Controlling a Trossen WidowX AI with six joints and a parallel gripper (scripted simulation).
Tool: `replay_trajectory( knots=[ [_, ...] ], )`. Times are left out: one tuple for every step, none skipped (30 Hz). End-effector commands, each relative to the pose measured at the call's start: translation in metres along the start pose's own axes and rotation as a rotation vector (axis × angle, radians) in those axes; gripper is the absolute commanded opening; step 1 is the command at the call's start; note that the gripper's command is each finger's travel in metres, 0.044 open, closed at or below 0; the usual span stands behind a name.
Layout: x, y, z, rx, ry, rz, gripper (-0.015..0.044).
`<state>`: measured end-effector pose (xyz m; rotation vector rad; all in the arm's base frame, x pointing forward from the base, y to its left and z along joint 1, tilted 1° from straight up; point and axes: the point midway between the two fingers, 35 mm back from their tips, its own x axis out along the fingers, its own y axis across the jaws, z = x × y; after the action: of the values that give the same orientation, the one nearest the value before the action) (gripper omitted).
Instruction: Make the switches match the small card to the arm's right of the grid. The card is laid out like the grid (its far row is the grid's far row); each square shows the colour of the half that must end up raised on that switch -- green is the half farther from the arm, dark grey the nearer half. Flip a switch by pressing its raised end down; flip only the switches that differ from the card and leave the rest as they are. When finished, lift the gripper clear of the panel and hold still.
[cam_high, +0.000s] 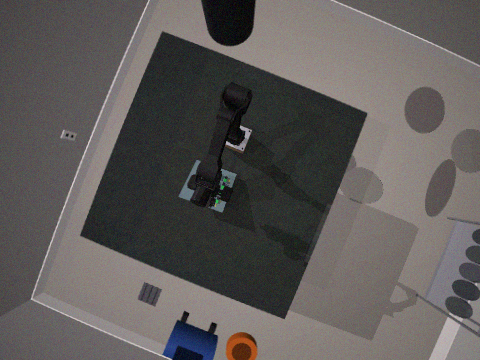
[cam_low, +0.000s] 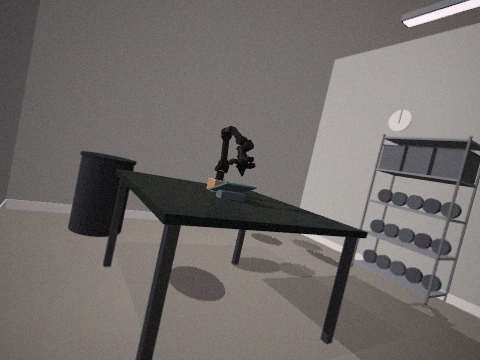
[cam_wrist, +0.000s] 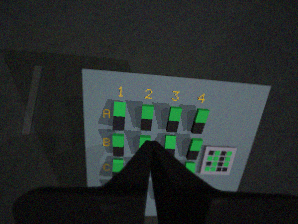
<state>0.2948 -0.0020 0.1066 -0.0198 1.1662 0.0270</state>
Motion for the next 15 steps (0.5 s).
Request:
replay_trajectory(
  knots=[
    [-0.001, 0.000, -0.007, -0.002, 0.030, 0.004, 0.0000],
    [-0.001, 0.000, -0.007, -0.002, 0.030, 0.004, 0.0000],
    [-0.001, -0.001, -0.006, -0.002, 0.030, 0.004, 0.0000],
    [-0.001, -0.007, -0.002, -0.002, 0.030, 0.003, 0.0000],
    [0.000, -0.016, 0.003, -0.002, 0.030, 0.002, 0.0000],
    [0.000, -0.026, 0.008, -0.003, 0.029, 0.002, 0.0000],
    [0.000, -0.032, 0.011, -0.003, 0.029, 0.001, 0.0000],
    [0.000, -0.034, 0.012, -0.003, 0.029, 0.001, 0.0000],
    [0.000, -0.034, 0.012, -0.003, 0.029, 0.001, 0.0000],
    [0.002, -0.034, 0.012, -0.003, 0.030, 0.001, 0.0000],
    [0.008, -0.034, 0.012, -0.003, 0.034, 0.001, 0.0000],
    [0.017, -0.034, 0.012, -0.003, 0.041, 0.001, 0.0000],
    [0.027, -0.034, 0.012, -0.003, 0.048, 0.001, 0.0000],
    [0.033, -0.033, 0.012, -0.003, 0.052, 0.001, 0.0000],
    [0.035, -0.033, 0.012, -0.003, 0.054, 0.001, 0.0000]
  ],
)
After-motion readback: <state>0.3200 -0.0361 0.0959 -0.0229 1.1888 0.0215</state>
